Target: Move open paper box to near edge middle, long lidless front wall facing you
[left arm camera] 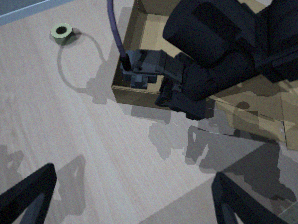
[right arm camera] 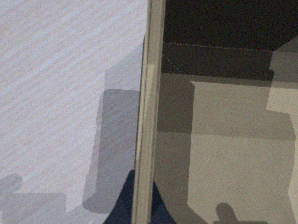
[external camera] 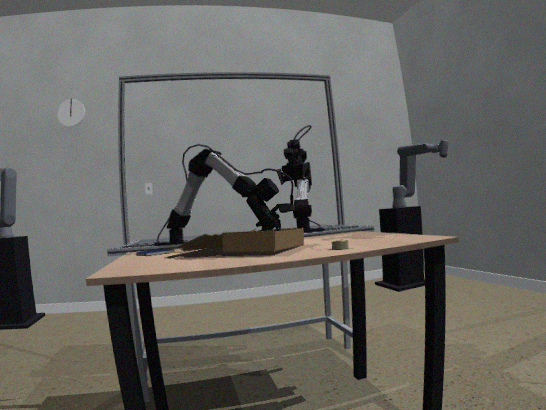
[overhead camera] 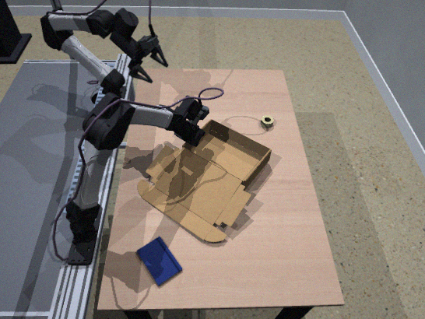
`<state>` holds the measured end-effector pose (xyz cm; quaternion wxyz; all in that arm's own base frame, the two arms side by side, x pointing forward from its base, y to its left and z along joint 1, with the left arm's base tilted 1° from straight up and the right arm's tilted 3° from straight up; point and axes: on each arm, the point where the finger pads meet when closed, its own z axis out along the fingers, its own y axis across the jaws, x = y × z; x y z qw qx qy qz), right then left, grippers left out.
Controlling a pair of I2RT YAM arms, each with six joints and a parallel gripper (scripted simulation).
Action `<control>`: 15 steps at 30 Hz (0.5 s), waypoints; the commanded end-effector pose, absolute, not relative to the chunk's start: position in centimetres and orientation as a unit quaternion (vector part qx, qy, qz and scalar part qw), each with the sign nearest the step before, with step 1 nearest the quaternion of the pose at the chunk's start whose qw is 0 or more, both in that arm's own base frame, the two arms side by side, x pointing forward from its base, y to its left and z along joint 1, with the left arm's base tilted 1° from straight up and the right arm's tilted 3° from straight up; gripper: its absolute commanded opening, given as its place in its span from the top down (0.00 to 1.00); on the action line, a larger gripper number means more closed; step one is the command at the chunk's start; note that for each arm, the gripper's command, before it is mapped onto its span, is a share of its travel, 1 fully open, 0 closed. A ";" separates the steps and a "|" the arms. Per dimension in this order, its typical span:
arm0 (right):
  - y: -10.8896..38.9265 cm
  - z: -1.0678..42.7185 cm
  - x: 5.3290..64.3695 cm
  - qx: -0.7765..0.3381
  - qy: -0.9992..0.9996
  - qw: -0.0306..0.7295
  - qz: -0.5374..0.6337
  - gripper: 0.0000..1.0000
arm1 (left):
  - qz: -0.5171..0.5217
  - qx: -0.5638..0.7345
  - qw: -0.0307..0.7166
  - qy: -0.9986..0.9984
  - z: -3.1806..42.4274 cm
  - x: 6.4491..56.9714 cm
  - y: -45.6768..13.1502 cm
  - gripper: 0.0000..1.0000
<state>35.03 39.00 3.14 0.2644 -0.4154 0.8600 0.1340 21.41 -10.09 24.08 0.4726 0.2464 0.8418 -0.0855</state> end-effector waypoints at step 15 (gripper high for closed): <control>38.0 6.4 34.4 -0.479 0.811 0.293 0.163 1.00 | -0.109 0.301 0.455 0.831 22.1 18.8 -11.4 0.00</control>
